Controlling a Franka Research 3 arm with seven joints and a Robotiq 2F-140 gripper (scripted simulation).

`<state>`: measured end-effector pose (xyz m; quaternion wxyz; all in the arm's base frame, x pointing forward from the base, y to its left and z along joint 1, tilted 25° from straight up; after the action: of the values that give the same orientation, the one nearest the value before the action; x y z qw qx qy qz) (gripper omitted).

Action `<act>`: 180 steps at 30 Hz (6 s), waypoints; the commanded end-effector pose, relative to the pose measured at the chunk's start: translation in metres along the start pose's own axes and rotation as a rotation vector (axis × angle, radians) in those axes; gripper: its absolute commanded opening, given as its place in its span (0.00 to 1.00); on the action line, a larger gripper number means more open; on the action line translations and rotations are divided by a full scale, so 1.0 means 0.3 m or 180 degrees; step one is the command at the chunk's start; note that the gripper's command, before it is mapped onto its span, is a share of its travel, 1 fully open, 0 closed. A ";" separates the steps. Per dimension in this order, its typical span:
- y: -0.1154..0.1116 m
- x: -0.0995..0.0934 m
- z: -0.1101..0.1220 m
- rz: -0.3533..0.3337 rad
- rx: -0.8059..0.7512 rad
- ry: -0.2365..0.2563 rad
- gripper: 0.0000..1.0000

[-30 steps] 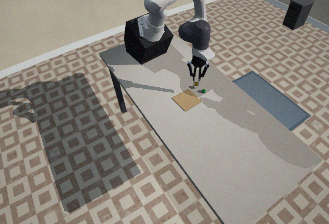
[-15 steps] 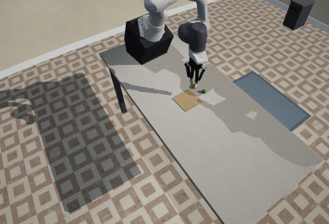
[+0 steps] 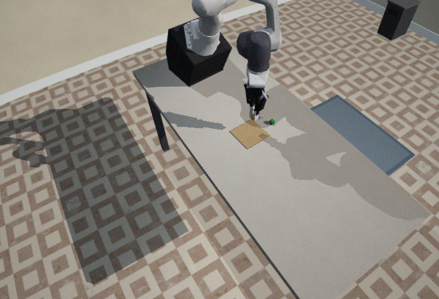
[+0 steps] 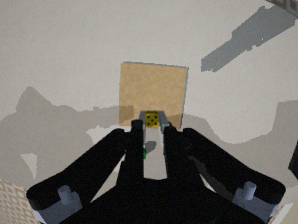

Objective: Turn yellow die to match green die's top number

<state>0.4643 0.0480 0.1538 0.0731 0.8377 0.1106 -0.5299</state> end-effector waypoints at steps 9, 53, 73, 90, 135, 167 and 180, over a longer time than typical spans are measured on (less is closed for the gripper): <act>0.034 0.000 0.002 -0.0002 0.0679 0.0013 0.09; 0.227 -0.077 -0.147 -0.2672 0.0569 0.0327 0.09; 0.233 0.108 0.038 -0.3423 0.0611 0.0314 0.09; 0.233 0.169 0.039 -0.3425 0.0611 0.0314 0.09; 0.234 0.357 0.038 -0.3425 0.0611 0.0314 0.09; 0.234 0.380 0.038 -0.3425 0.0611 0.0314 0.09; 0.234 0.395 0.038 -0.3425 0.0611 0.0314 0.09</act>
<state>0.5212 -0.0099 0.0439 -0.2939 0.6879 0.4765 -0.4619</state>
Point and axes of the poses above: the point where the finger pads meet when closed, its own x axis out along the fingers, its own z axis across the jaws, y = z × x, the point moved 4 cm from there along -x, back along the fingers, and after that the axes turned 1 degree about x, right-handed, at the moved point
